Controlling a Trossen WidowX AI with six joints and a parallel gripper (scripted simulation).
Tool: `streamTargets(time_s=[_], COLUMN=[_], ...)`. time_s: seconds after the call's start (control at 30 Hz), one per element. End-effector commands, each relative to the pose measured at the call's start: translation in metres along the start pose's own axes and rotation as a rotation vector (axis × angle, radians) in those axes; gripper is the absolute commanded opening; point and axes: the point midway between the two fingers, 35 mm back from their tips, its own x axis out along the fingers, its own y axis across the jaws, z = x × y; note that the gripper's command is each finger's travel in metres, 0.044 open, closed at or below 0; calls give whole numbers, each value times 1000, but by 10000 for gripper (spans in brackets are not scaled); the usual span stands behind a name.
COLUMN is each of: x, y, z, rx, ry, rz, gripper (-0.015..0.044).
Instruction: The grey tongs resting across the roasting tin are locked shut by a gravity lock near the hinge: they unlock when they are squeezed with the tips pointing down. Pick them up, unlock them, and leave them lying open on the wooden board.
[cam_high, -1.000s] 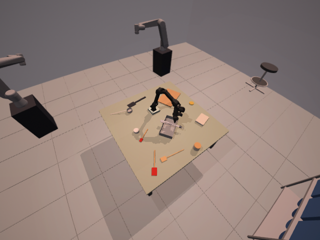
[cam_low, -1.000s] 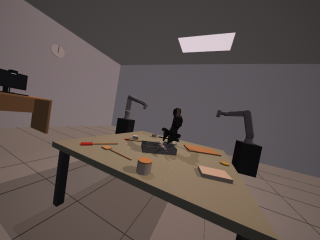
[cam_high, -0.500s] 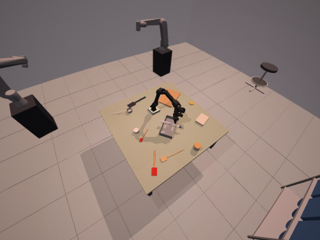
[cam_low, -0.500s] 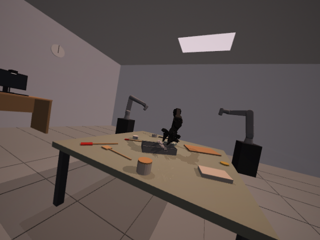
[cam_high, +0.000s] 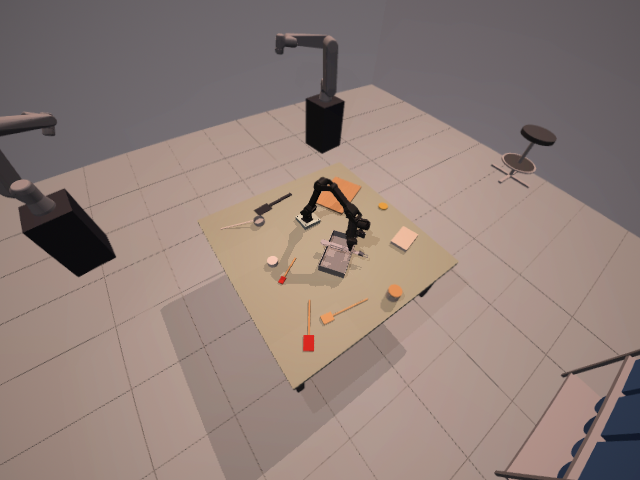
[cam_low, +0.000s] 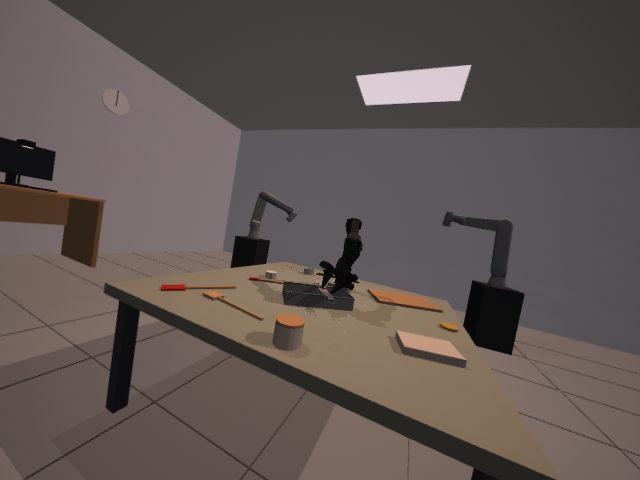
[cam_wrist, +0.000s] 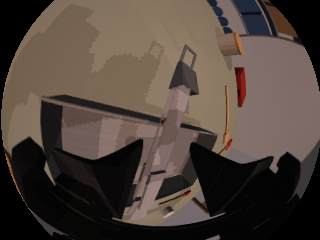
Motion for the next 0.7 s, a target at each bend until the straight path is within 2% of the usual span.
streamTargets(time_s=[0.0,0.67], x=[8,40], y=[1,2], z=[-1,-3], rx=[-6,-6], ry=[1,2], rz=[4,3], gripper=[260,260])
